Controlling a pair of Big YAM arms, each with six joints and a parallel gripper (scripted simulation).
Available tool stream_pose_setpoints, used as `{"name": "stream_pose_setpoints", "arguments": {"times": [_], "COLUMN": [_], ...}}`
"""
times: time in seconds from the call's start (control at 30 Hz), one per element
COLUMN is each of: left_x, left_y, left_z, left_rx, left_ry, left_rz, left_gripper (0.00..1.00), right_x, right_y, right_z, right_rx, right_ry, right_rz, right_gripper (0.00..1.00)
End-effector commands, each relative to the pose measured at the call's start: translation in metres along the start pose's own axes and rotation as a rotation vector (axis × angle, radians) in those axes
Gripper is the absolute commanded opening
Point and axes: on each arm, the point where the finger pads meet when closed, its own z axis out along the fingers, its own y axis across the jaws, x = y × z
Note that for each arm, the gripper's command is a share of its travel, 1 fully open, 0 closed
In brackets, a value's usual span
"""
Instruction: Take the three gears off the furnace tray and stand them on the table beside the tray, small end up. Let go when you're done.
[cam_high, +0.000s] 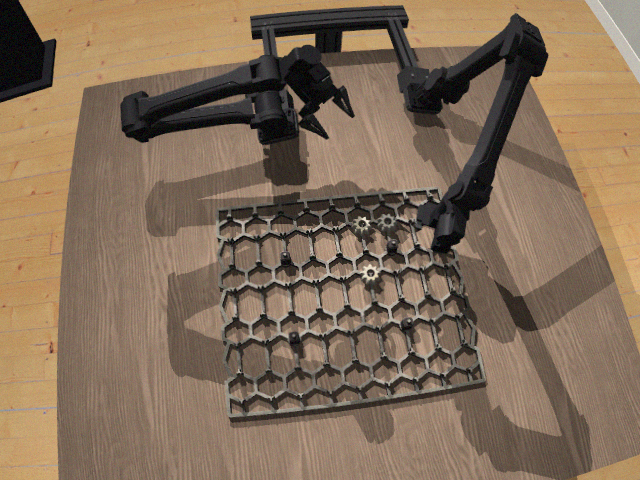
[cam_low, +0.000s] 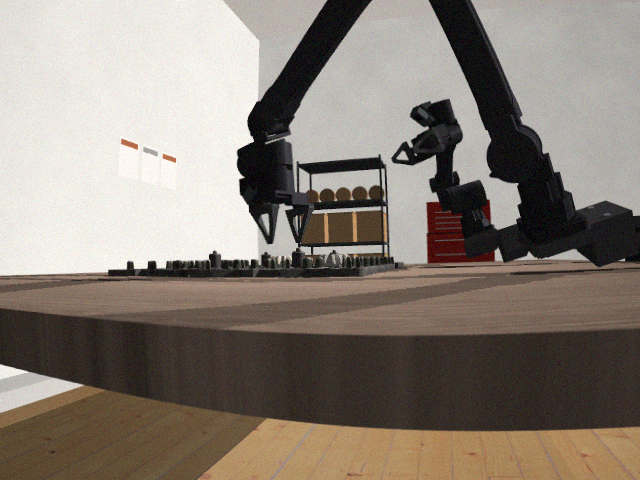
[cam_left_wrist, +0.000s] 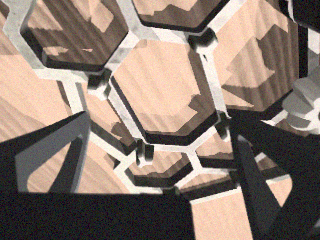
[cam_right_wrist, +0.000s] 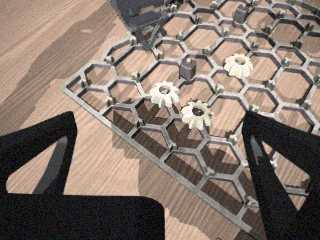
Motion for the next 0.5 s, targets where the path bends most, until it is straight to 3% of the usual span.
{"name": "stream_pose_setpoints", "arguments": {"times": [0.0, 0.1, 0.23, 0.43, 0.47], "left_x": [-0.005, -0.003, 0.009, 0.017, 0.009], "left_y": [-0.024, -0.078, -0.117, -0.13, -0.128], "left_z": [0.005, 0.005, 0.014, 0.027, 0.016], "left_rx": [-0.003, -0.004, -0.031, -0.059, -0.059], "left_ry": [-0.015, -0.037, -0.029, -0.016, -0.037], "left_rz": [0.139, 0.29, 0.391, 0.437, 0.414], "left_gripper": [0.86, 0.86, 0.86, 0.86, 0.86], "right_x": [0.0, 0.01, -0.004, -0.004, -0.004], "right_y": [0.001, 0.001, -0.001, -0.001, -0.001], "right_z": [-0.005, -0.002, -0.006, -0.006, -0.006], "right_rx": [-0.008, 0.009, 0.006, 0.004, 0.004], "right_ry": [-0.004, 0.011, -0.004, -0.006, -0.006], "right_rz": [-0.019, -0.046, -0.023, -0.02, -0.02], "right_gripper": [1.0, 1.0, 1.0, 1.0, 1.0]}}
